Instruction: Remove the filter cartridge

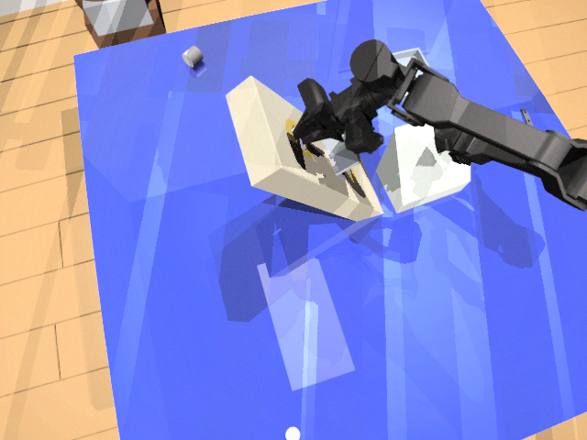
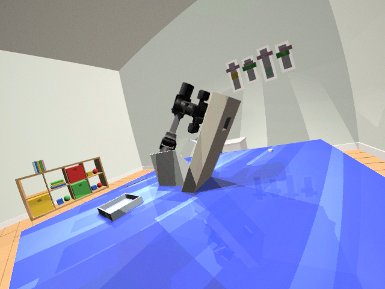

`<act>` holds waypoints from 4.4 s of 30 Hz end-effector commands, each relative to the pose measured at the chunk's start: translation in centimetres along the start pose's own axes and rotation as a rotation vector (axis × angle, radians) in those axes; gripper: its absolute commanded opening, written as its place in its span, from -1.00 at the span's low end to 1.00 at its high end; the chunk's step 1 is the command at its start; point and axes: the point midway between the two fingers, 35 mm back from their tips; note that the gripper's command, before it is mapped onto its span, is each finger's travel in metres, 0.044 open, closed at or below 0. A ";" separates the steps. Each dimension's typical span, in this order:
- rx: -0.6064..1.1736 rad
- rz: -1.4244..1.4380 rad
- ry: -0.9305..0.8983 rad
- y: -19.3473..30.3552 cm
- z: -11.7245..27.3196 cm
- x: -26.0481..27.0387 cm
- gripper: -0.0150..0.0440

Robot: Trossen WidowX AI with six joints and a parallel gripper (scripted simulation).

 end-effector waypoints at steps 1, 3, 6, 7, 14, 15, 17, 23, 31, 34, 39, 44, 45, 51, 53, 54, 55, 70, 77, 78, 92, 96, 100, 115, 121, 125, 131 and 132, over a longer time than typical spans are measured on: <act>0.004 -0.001 -0.006 0.1 -0.5 0.2 -0.12; 0.004 -0.001 -0.006 0.1 -0.6 0.2 -0.12; 0.003 -0.001 -0.006 0.1 -0.7 0.2 -0.12; 0.003 -0.001 -0.006 0.1 -0.7 0.2 -0.12; -0.002 -0.004 0.003 0.0 -0.1 -0.1 -0.17; -0.002 -0.004 0.003 0.0 -0.1 -0.1 -0.19; -0.002 -0.004 0.003 0.0 -0.1 -0.1 -0.23; -0.002 -0.004 0.003 0.0 -0.1 -0.1 -0.49; 0.002 -0.171 -0.004 0.1 -0.6 0.1 -0.49; 0.004 -0.272 -0.005 0.1 -0.7 0.1 -0.49; 0.005 -0.445 -0.005 0.1 -0.7 0.2 -0.49; 0.005 -0.618 -0.005 0.1 -0.8 0.2 -0.49; 0.005 -0.653 -0.005 0.1 -0.8 0.2 -0.49; 0.006 -0.862 -0.004 0.1 -0.8 0.2 -0.49; 0.006 -0.932 -0.004 0.1 -0.8 0.2 -0.49; 0.006 -0.967 -0.004 0.1 -0.8 0.2 -0.49; 0.006 -1.002 -0.004 0.1 -0.8 0.2 -0.49; 0.007 -1.523 -0.002 0.1 -0.8 0.2 -0.49; 0.007 -1.439 -0.003 0.1 -0.9 0.2 -0.49; 0.007 -1.439 -0.003 0.1 -0.9 0.2 -0.49; 0.027 -1.436 -0.003 0.6 3.5 0.0 -0.49; 0.023 -1.438 -0.003 0.4 5.4 0.0 -0.49; 0.013 -1.440 -0.002 0.2 7.0 0.1 -0.49; 0.012 -1.440 -0.002 0.4 6.9 1.5 -0.49; 0.012 -1.441 -0.002 0.8 6.6 3.5 -0.49; 0.012 -1.441 -0.003 1.1 6.4 4.8 -0.49; 0.012 -1.441 -0.003 1.4 6.2 6.9 -0.49; 0.012 -1.441 -0.003 1.5 6.2 7.2 -0.49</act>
Point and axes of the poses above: the point midway between the two fingers, 35 mm back from their tips, its own z axis back along the fingers, its own x axis across the jaws, y = z × x, and after that the axes turned 13 degrees about -z, right-handed
